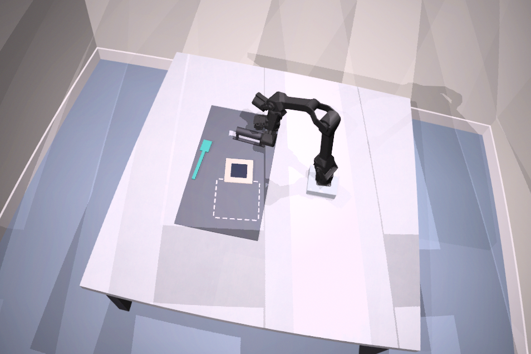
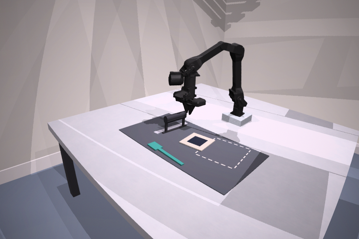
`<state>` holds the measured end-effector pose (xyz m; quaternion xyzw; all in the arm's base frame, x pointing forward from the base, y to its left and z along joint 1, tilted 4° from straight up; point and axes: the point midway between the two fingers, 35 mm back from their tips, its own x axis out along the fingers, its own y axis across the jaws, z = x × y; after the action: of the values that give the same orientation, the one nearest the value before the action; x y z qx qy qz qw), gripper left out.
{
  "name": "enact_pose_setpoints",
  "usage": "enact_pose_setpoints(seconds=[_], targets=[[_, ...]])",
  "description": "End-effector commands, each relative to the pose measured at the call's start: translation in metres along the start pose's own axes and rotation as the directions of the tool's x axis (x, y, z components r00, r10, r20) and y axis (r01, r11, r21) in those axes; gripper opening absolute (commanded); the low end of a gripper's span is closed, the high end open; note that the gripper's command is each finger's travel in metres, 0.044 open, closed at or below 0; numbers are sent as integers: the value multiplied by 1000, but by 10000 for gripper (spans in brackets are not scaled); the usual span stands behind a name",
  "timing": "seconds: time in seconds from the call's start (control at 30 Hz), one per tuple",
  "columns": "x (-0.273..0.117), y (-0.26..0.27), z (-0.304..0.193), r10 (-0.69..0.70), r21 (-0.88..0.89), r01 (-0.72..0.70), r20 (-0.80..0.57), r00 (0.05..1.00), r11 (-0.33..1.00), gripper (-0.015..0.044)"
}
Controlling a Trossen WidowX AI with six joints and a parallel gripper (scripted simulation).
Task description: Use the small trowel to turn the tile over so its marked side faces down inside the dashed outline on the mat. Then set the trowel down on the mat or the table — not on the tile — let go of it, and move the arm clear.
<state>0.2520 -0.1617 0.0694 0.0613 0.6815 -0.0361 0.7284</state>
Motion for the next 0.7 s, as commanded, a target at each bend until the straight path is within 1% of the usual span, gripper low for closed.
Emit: enact_pose_setpoints(seconds=[0.0, 0.1, 0.53, 0.67], targets=[[0, 0, 0, 0, 0, 0, 0, 1000, 1000, 100], [-1, -3, 1, 0, 0, 0, 0, 1000, 1000, 100], [-18, -76, 1, -6, -1, 6, 0, 1000, 1000, 100], [-20, -85, -1, -7, -1, 7, 0, 1000, 1000, 100]])
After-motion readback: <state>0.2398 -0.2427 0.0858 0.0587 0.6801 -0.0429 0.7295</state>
